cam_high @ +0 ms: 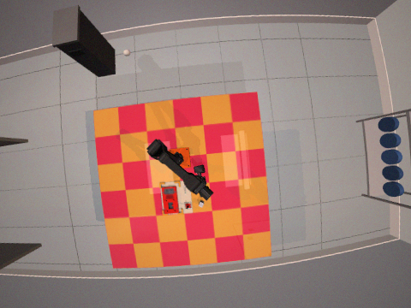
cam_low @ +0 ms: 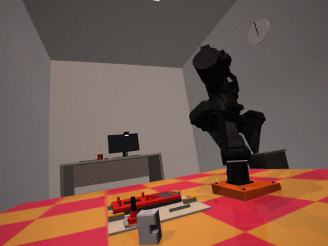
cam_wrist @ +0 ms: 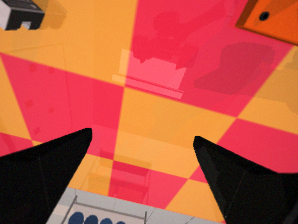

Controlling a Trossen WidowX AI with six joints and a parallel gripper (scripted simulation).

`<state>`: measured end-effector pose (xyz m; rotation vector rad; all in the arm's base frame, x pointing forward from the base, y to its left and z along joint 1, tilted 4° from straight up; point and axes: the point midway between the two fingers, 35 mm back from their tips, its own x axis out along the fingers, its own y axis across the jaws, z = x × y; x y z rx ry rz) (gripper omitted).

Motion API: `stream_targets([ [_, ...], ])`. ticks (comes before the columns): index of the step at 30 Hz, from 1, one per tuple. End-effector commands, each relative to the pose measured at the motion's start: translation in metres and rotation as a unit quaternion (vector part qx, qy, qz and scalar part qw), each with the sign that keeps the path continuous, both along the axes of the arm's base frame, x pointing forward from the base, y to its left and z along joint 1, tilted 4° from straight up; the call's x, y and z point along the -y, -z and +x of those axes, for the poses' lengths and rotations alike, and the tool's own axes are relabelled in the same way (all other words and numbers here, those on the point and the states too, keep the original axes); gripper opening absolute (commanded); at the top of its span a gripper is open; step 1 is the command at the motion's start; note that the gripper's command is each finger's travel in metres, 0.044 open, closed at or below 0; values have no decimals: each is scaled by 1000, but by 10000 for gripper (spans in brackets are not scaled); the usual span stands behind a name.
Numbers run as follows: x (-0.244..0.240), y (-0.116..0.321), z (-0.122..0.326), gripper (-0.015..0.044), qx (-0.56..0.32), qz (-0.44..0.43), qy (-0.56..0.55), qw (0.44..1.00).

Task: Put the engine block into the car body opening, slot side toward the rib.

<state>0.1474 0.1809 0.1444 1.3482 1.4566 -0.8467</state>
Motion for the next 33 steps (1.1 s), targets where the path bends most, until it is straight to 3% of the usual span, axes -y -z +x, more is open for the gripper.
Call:
stream_targets([
  [1,-1,-1,1,440,-23,-18,50,998],
  [19,-8,-3,4,440,-102,-113,310,939],
  [26,-9,-4,6,440,-104,-121,329,931],
  [33,-3,-9,111,440,-100,-120,330,931],
])
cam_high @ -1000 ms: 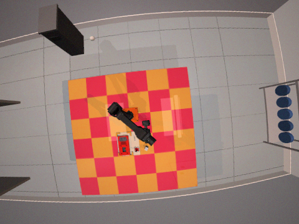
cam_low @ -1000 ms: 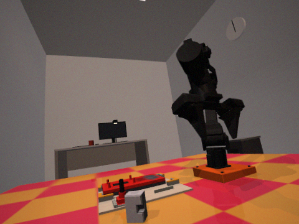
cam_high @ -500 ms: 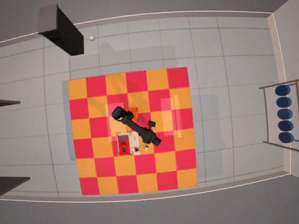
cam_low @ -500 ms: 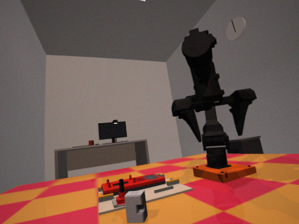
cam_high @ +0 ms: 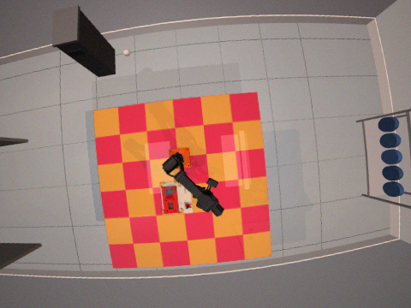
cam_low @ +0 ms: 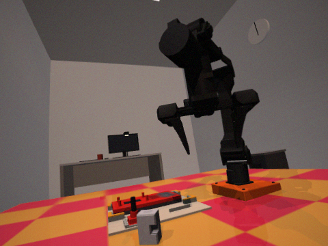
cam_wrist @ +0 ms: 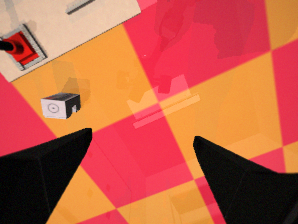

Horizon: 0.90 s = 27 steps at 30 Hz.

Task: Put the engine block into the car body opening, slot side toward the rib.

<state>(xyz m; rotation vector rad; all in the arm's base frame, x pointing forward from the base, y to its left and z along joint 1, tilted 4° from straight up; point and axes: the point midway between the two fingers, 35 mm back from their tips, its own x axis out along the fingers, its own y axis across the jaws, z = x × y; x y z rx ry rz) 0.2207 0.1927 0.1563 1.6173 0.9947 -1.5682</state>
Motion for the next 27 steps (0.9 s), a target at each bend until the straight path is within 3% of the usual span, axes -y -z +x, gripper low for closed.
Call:
stream_targets([
  [1,14,3,55,440,-2,-4,3,1000],
  [6,46,14,123,440,0,-4,3,1000],
  [13,47,16,125,440,0,-4,3,1000],
  [18,44,62,128,440,0,-4,3,1000],
  [27,43,80,127,440,0,-4,3,1000],
])
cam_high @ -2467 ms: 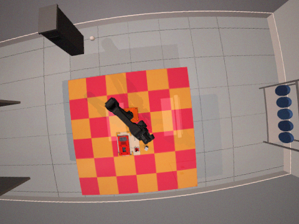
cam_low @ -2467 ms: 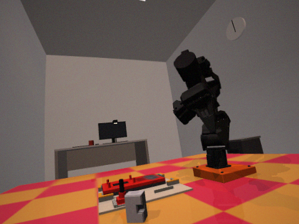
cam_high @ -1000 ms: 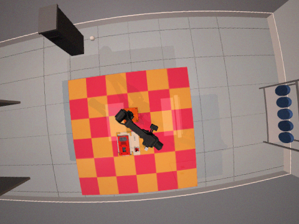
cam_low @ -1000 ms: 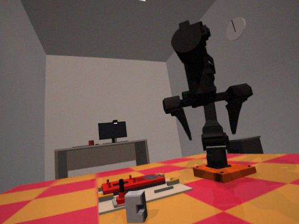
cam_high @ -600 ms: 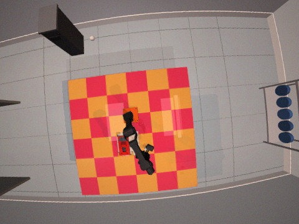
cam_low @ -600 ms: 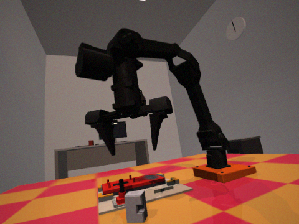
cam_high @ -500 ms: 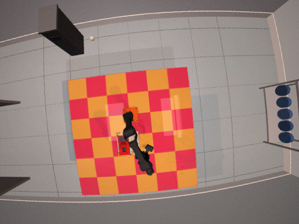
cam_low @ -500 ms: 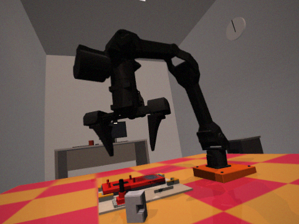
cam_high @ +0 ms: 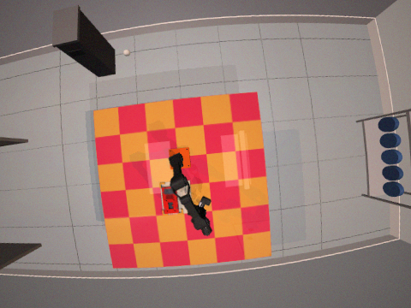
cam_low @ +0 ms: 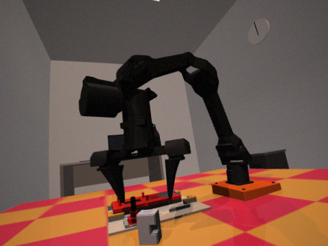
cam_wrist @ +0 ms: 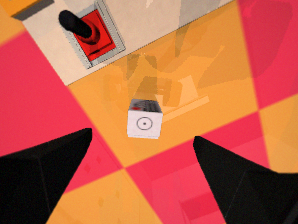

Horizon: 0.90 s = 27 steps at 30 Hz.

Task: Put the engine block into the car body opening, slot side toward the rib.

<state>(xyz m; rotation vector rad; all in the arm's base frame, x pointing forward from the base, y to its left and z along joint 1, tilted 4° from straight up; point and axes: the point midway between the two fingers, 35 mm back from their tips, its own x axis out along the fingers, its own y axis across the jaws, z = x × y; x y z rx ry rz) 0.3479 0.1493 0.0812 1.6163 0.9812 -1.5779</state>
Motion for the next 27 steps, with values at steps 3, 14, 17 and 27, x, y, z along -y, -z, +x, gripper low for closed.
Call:
stream_targets([
  [3,0,8,0,440,1,0,-1,1000],
  [14,-2,26,1,440,1,0,-1,1000],
  [17,-2,31,1,440,1,0,-1,1000],
  [27,-2,47,0,440,1,0,-1,1000],
])
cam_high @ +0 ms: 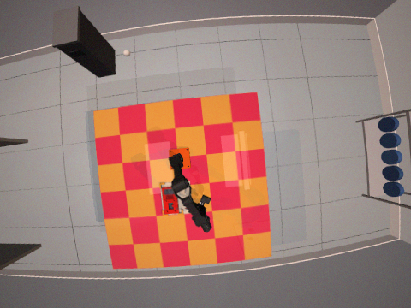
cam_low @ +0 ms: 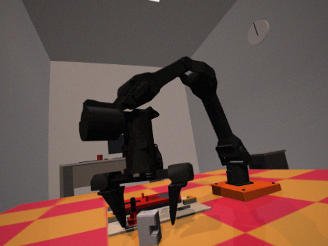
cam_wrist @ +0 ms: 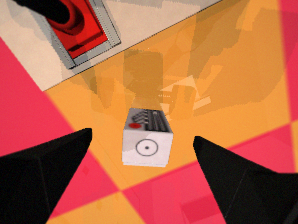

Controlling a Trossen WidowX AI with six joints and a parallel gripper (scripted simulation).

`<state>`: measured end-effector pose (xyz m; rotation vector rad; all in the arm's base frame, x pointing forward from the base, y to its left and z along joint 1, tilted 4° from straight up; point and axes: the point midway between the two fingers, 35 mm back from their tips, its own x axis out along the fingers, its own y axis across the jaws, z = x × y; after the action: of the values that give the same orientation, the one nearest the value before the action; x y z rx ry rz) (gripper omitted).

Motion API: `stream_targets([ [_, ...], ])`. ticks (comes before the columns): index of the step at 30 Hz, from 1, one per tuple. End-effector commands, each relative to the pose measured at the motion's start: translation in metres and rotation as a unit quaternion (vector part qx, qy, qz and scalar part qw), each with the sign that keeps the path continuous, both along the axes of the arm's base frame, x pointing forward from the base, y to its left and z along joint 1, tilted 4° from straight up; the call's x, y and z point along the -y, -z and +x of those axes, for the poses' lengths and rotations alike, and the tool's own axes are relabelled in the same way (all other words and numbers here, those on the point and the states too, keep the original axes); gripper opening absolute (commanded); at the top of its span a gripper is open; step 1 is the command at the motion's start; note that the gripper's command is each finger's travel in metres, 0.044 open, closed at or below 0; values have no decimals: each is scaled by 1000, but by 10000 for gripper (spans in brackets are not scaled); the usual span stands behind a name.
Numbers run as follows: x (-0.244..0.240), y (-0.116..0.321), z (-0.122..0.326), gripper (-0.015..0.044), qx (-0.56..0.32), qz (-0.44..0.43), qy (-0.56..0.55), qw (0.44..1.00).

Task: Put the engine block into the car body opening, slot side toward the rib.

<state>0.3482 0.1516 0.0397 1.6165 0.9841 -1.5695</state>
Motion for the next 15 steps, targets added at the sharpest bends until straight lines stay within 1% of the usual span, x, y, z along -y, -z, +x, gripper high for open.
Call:
stream_targets([
  [1,0,7,-1,440,-1,-1,2,1000],
  [9,0,17,-2,440,-1,-1,2,1000],
  [15,0,17,-2,282,-1,-1,2,1000],
])
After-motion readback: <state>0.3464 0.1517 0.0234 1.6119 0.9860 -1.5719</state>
